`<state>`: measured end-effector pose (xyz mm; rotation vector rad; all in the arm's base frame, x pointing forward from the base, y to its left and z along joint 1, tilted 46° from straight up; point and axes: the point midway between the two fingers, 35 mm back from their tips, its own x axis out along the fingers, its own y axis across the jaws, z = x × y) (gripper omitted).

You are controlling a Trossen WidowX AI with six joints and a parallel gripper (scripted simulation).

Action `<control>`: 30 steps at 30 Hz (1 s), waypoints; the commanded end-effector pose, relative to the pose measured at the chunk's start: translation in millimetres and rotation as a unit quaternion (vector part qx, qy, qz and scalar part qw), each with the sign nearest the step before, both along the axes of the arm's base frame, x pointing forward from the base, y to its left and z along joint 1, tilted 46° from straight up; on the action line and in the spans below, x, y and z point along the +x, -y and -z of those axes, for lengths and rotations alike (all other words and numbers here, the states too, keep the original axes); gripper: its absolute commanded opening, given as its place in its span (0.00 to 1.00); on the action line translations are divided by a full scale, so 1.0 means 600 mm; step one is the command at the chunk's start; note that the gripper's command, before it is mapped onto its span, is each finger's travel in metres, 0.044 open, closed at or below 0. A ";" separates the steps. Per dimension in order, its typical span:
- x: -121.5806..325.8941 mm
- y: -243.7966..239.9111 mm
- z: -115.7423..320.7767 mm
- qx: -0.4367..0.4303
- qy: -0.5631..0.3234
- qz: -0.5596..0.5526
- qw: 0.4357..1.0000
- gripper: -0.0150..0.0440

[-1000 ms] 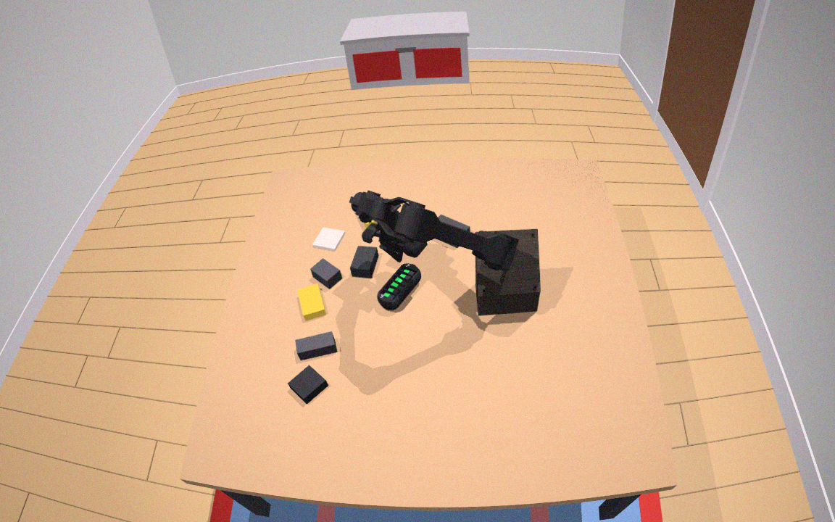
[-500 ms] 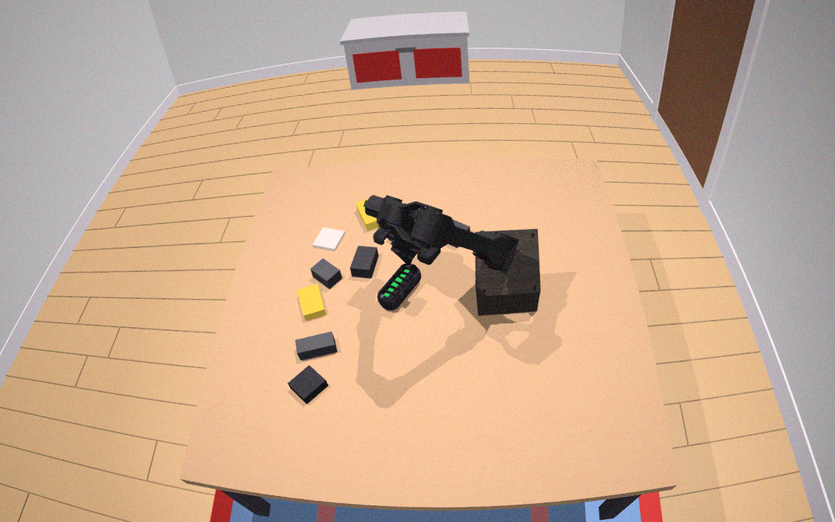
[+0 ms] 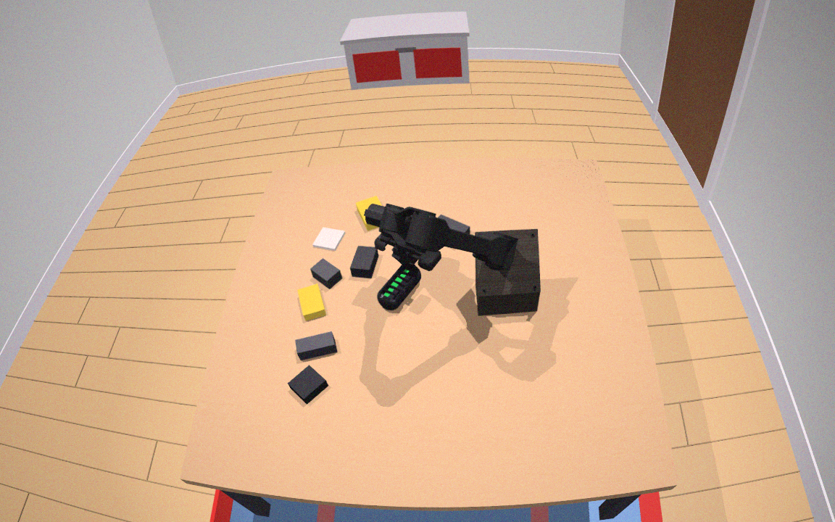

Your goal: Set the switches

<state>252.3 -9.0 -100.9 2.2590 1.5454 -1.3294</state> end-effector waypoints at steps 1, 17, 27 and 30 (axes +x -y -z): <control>-0.006 -0.010 0.006 0.004 -0.005 0.002 1.000 0.25; -0.004 -0.021 0.017 0.005 -0.005 0.002 1.000 0.25; -0.004 -0.021 0.017 0.005 -0.005 0.002 1.000 0.25; -0.004 -0.021 0.017 0.005 -0.005 0.002 1.000 0.25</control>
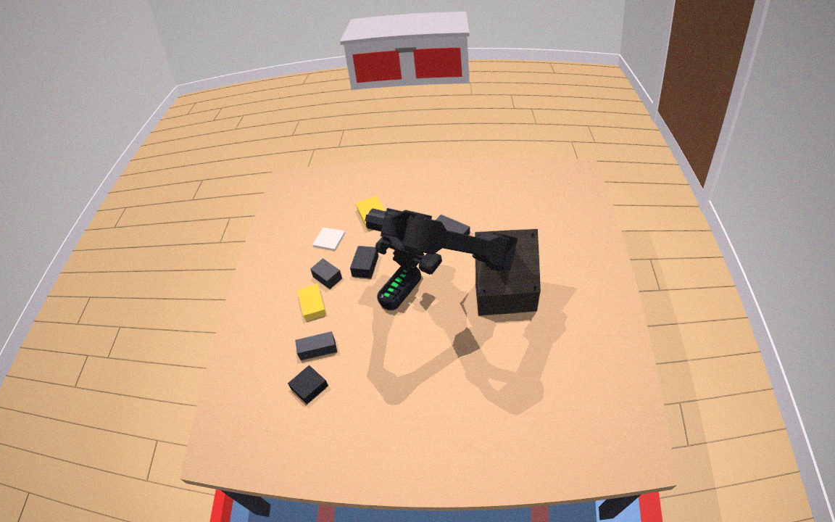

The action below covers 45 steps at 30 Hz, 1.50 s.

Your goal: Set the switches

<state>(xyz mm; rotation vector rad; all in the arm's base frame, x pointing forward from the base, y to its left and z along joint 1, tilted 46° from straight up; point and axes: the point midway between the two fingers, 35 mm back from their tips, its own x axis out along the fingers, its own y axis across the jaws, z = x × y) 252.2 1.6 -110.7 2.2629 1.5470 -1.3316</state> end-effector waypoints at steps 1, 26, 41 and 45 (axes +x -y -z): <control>-0.004 -0.004 0.000 0.003 -0.004 0.000 1.000 0.25; -0.005 0.045 -0.058 0.002 -0.004 0.000 1.000 0.25; 0.012 0.017 -0.056 0.002 -0.004 0.000 1.000 0.25; 0.013 0.009 -0.048 0.002 -0.004 0.000 1.000 0.25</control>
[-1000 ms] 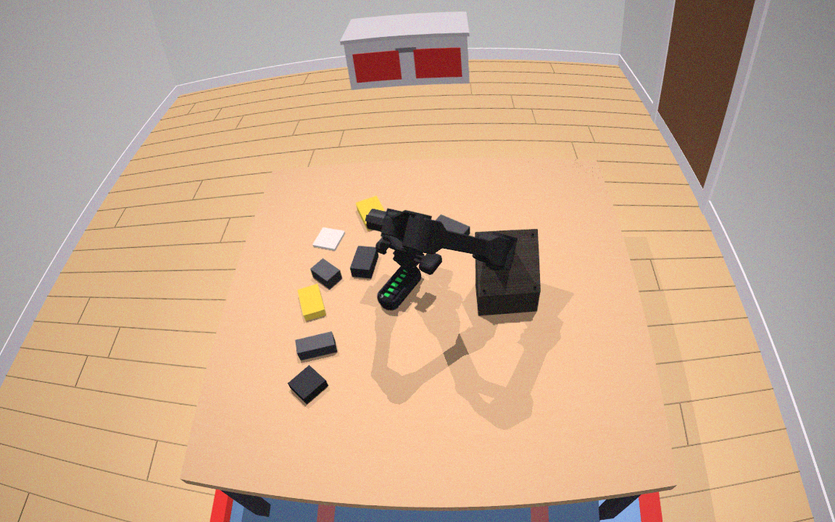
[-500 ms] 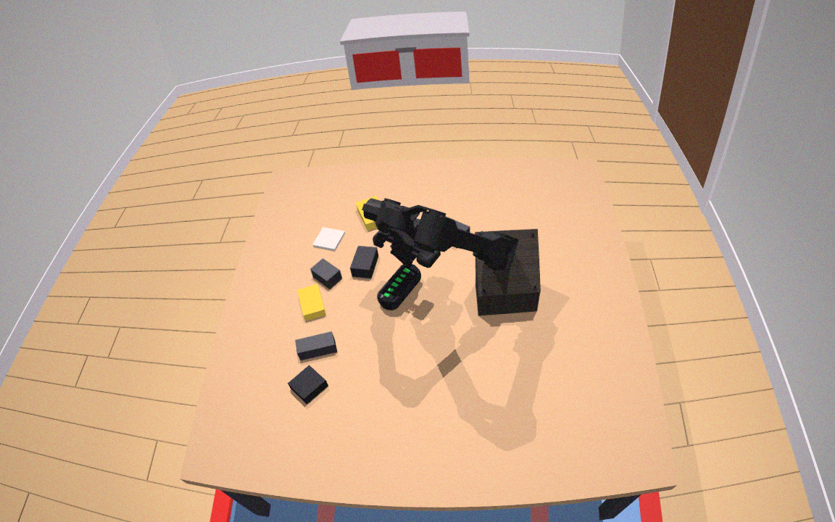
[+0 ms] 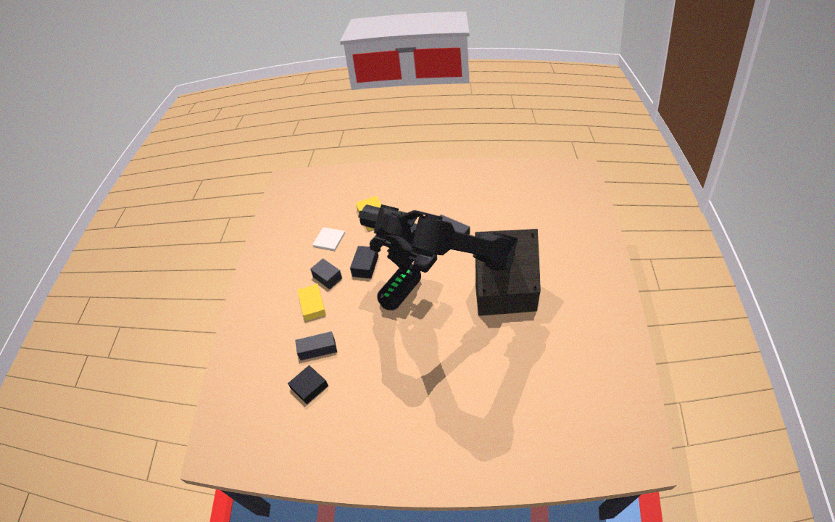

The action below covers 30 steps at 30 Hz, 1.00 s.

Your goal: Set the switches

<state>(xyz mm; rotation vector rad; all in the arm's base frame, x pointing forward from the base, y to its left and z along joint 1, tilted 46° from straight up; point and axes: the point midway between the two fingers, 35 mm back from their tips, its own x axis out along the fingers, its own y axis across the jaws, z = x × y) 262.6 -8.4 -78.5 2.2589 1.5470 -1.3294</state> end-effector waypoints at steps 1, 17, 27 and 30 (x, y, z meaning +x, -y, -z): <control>-0.004 -0.009 0.007 0.004 -0.005 0.002 1.000 0.25; -0.001 -0.037 0.032 0.004 -0.005 0.002 1.000 0.25; -0.001 -0.038 0.033 0.004 -0.005 0.002 1.000 0.25; -0.001 -0.038 0.033 0.004 -0.005 0.002 1.000 0.25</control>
